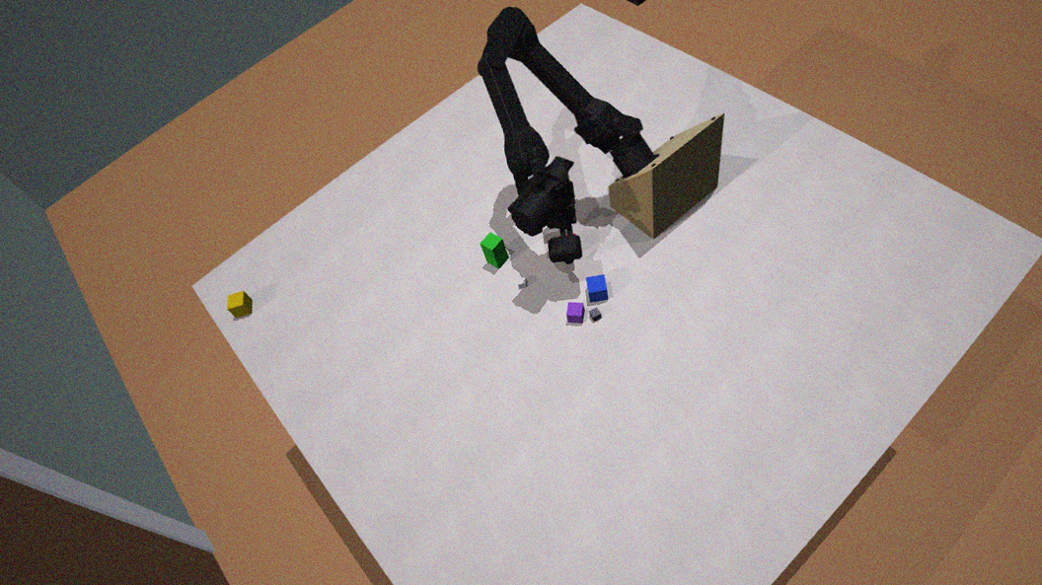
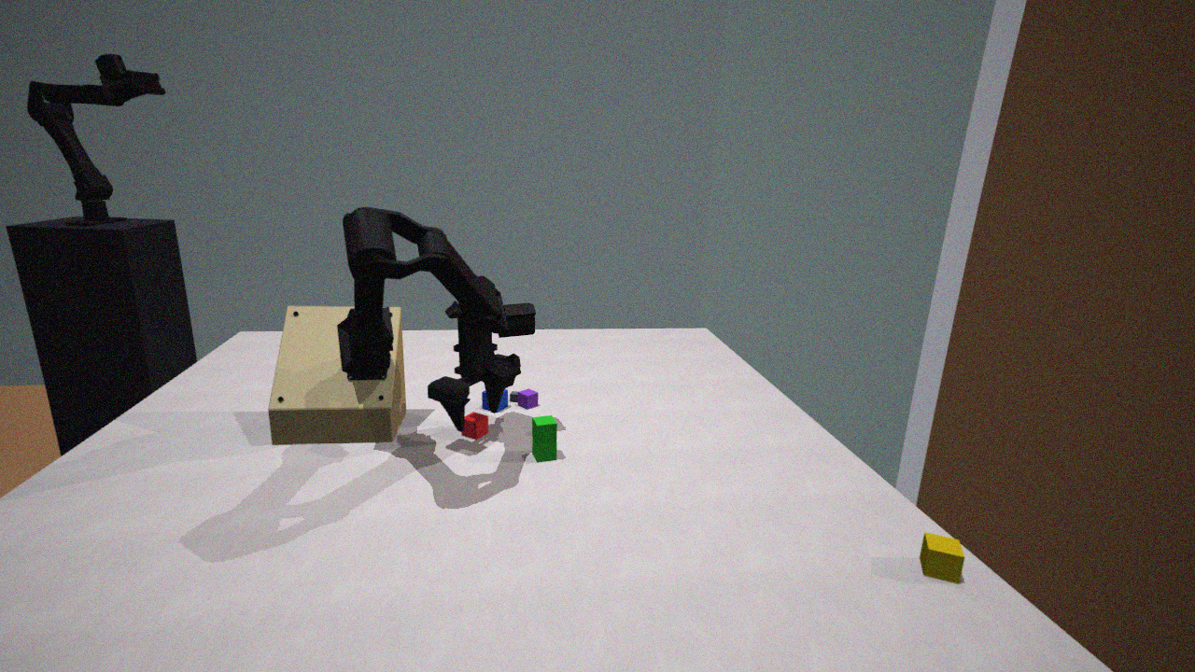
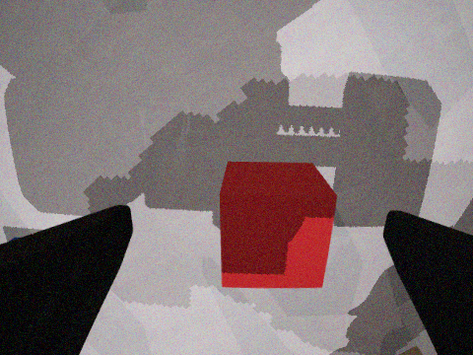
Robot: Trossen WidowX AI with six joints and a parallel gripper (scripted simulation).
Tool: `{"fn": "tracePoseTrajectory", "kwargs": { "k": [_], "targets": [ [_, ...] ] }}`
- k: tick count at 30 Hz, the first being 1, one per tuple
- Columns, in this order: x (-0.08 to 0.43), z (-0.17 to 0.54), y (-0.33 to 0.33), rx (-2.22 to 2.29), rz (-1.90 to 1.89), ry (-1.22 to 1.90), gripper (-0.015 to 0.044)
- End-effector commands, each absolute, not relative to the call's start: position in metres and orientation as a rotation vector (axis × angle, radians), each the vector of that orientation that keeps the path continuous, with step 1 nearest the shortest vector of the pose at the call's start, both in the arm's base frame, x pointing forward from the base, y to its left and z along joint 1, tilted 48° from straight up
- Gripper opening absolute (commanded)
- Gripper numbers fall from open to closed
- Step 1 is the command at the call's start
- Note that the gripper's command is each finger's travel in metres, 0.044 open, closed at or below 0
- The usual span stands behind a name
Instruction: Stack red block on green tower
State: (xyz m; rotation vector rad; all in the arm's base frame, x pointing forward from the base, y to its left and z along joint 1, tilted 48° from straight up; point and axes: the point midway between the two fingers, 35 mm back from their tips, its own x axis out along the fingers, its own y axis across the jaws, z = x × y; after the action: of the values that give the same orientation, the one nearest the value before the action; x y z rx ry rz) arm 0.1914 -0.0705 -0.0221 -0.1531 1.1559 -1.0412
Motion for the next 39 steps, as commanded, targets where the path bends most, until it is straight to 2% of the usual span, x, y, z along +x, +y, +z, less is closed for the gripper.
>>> {"fn": "tracePoseTrajectory", "kwargs": {
  "k": [1,25,36,39],
  "targets": [
    [0.1875,-0.0270,-0.0768,-0.171,-1.045,1.165,0.0440],
    [0.1865,-0.0324,-0.0846,-0.163,-1.047,1.163,0.0440],
    [0.1865,-0.0324,-0.0846,-0.163,-1.047,1.163,0.0151],
    [0.1865,-0.0324,-0.0846,-0.163,-1.047,1.163,0.0131]
  ]
}}
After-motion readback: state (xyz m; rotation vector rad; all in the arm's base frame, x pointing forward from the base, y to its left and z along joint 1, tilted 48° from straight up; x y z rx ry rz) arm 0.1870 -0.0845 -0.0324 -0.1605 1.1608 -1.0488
